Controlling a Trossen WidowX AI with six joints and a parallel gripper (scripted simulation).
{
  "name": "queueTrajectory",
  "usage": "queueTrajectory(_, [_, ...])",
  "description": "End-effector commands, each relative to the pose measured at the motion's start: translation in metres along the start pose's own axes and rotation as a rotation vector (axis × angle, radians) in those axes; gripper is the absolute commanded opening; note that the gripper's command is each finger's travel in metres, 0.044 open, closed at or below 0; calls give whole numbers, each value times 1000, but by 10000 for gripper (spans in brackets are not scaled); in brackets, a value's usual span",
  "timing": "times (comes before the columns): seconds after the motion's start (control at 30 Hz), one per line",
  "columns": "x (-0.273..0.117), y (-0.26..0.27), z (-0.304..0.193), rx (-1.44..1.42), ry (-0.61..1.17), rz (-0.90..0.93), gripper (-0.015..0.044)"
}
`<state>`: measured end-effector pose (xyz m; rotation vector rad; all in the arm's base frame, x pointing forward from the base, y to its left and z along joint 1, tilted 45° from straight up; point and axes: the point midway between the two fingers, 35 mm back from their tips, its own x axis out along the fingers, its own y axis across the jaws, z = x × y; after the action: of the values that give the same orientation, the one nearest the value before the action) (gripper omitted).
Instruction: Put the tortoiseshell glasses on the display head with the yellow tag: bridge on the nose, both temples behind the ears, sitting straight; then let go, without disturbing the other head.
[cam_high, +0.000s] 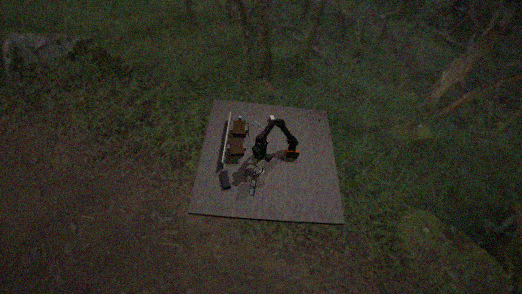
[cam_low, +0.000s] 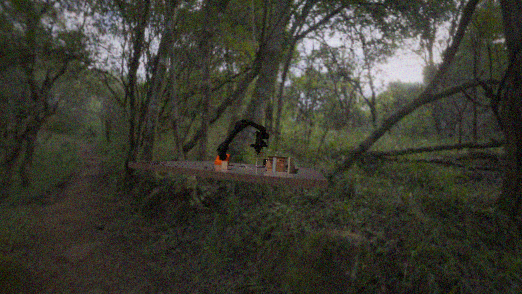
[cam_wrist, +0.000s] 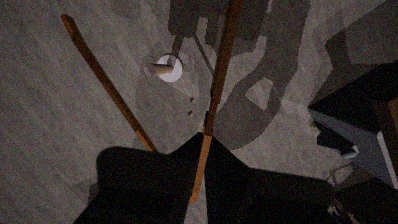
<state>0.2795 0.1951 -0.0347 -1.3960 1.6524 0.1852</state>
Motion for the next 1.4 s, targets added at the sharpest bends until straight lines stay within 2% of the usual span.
queueTrajectory(0.0, [-3, 15, 10, 121, -8, 5, 0])
queueTrajectory(0.2, [-3, 33, 20, 268, -8, 6, 0])
queueTrajectory(0.47, [-2, 34, 20, 273, -8, 6, 0])
queueTrajectory(0.97, [57, 34, 20, 274, -7, 4, 0])
queueTrajectory(1.37, [58, 27, 23, 274, -7, 3, 0])
